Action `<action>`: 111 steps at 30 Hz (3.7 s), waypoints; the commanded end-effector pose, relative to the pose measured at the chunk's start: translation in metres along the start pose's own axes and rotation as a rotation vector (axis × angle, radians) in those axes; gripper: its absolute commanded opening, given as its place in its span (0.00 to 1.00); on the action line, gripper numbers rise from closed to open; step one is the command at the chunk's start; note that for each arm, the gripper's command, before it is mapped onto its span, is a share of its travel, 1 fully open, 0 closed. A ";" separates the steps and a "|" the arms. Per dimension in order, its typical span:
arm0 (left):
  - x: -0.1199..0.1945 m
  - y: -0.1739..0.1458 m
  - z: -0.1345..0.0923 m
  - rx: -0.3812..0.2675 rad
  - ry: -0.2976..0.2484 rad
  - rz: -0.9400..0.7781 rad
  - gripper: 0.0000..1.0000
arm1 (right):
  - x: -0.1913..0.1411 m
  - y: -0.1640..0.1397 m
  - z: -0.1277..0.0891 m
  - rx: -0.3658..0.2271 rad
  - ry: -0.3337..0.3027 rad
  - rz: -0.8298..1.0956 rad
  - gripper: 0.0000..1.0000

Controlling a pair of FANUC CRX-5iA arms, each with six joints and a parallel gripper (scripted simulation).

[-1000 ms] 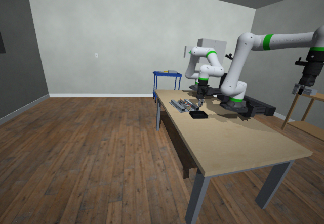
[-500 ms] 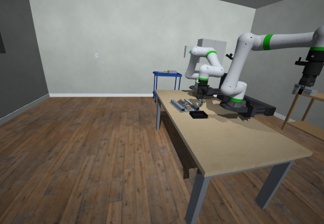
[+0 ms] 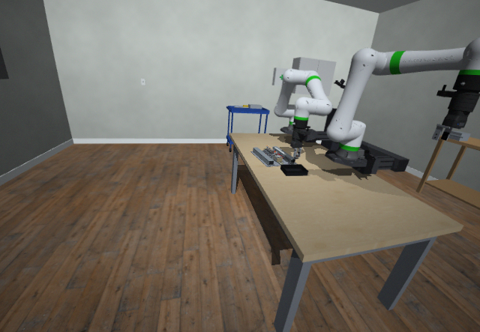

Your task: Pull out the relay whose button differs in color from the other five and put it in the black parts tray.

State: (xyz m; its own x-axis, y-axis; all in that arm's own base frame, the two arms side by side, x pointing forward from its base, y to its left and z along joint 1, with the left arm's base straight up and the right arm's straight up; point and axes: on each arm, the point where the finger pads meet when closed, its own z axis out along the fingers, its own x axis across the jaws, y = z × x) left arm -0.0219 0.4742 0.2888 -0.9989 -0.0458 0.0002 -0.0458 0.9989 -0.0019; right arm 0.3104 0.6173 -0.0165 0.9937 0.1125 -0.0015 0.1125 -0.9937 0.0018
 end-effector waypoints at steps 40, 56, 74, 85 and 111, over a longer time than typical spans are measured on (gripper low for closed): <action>0.000 0.000 -0.001 -0.002 0.000 0.000 1.00 | 0.001 -0.001 0.078 0.002 0.002 0.000 0.00; 0.000 0.000 -0.001 -0.002 0.000 0.000 1.00 | 0.001 -0.001 0.093 0.002 0.002 0.000 0.00; 0.000 0.000 -0.001 -0.002 0.000 0.000 1.00 | 0.001 -0.001 0.095 0.002 0.002 0.000 0.00; 0.000 0.000 -0.001 -0.002 0.000 0.000 1.00 | 0.001 -0.001 0.095 0.002 0.002 0.000 0.00; 0.000 0.000 -0.001 -0.002 0.000 0.000 1.00 | 0.001 -0.001 0.095 0.002 0.002 0.000 0.98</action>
State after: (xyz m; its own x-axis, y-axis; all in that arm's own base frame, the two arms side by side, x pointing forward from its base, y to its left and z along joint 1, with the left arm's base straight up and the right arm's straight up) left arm -0.0219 0.4742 0.2888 -0.9989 -0.0458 0.0002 -0.0458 0.9989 -0.0019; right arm 0.3103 0.6173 -0.1132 0.9937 0.1124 -0.0014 0.1124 -0.9937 0.0018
